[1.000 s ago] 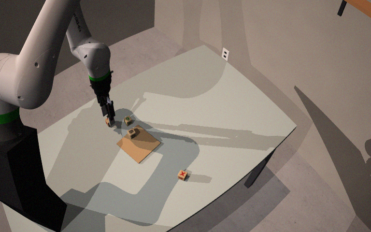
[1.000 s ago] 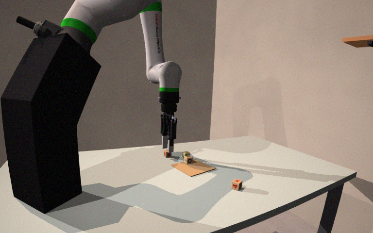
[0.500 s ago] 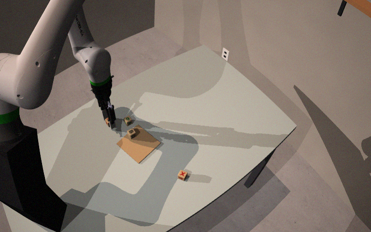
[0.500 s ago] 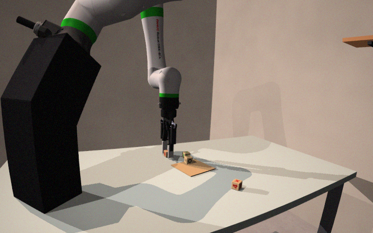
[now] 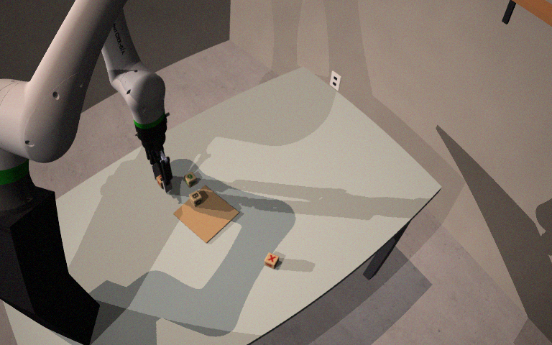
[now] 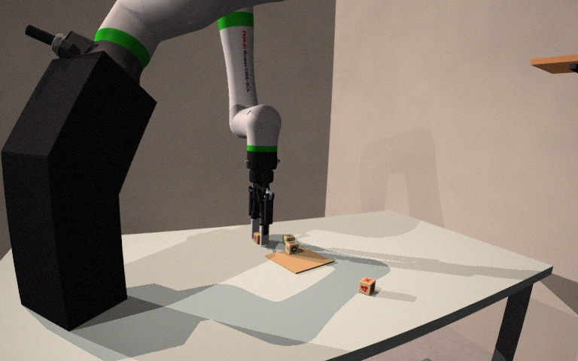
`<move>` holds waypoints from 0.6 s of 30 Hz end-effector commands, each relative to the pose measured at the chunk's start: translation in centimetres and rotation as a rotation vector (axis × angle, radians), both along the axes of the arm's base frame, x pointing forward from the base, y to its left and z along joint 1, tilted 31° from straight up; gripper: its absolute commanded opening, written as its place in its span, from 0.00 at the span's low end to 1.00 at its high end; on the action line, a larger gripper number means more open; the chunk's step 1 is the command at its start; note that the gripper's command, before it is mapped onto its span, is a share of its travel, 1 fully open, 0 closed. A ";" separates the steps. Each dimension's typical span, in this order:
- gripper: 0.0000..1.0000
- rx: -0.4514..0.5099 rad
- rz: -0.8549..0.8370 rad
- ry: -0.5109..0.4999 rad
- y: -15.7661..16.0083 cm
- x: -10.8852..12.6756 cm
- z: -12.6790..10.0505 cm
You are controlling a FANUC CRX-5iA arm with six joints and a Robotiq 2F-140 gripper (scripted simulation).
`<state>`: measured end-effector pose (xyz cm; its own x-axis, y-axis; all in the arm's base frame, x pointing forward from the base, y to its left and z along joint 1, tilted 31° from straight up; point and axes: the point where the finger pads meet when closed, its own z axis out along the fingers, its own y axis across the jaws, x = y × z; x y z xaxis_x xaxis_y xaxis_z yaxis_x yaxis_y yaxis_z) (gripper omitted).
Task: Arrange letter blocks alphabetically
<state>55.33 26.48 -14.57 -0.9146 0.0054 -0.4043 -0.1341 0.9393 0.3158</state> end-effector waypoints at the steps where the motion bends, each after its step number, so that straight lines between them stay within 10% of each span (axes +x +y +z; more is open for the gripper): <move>1: 0.28 0.000 0.000 0.000 0.0 0.0 0.0; 17: 0.28 0.000 0.000 0.000 0.0 0.0 0.0; 18: 0.16 0.000 0.000 0.000 0.0 0.0 0.0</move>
